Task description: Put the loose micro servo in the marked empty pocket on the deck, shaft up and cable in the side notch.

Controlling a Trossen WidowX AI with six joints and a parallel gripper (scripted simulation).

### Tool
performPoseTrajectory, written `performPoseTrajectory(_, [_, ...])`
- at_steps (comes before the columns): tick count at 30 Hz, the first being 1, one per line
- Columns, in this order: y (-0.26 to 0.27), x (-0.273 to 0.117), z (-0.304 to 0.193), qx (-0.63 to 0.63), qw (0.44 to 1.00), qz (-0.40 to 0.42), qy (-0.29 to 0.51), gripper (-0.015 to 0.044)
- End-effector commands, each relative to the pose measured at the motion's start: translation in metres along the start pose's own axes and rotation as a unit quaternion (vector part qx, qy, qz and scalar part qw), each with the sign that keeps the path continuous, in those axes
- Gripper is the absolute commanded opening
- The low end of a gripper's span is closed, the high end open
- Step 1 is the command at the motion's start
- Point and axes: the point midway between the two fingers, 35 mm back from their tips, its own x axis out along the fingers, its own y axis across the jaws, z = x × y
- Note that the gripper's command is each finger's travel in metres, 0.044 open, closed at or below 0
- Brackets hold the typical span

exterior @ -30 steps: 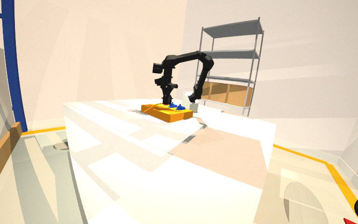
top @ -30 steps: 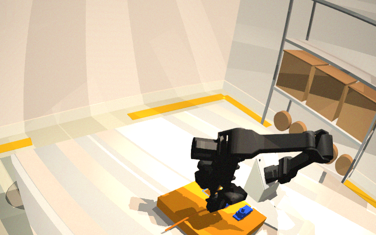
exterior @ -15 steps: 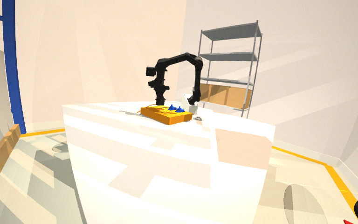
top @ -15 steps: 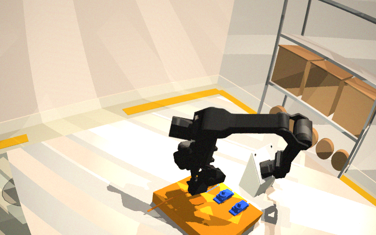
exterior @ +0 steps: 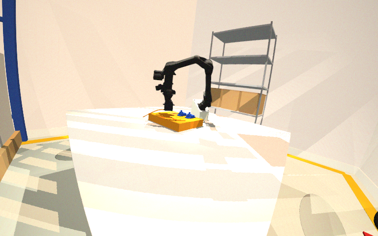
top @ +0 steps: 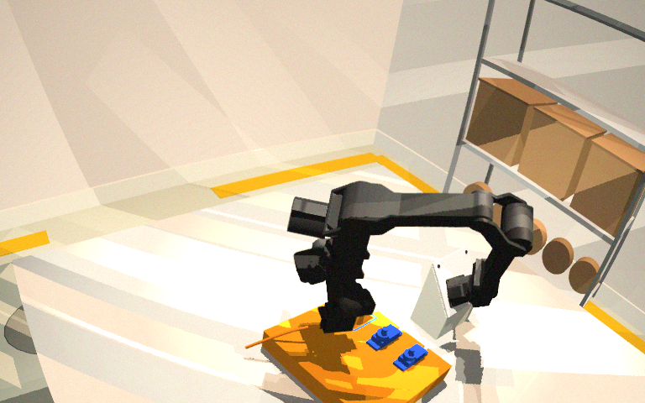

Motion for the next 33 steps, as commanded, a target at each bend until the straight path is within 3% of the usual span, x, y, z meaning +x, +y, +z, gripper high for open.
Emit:
performPoseTrajectory(1, [-0.0008,-0.0019,0.0017,0.075,0.997,-0.002,-0.003,0.0000])
performPoseTrajectory(17, [-0.0008,-0.0019,0.0017,0.345,0.938,-0.002,-0.003,0.0000])
performPoseTrajectory(33, [-0.0008,-0.0019,0.0017,0.590,0.808,-0.001,-0.004,0.0000])
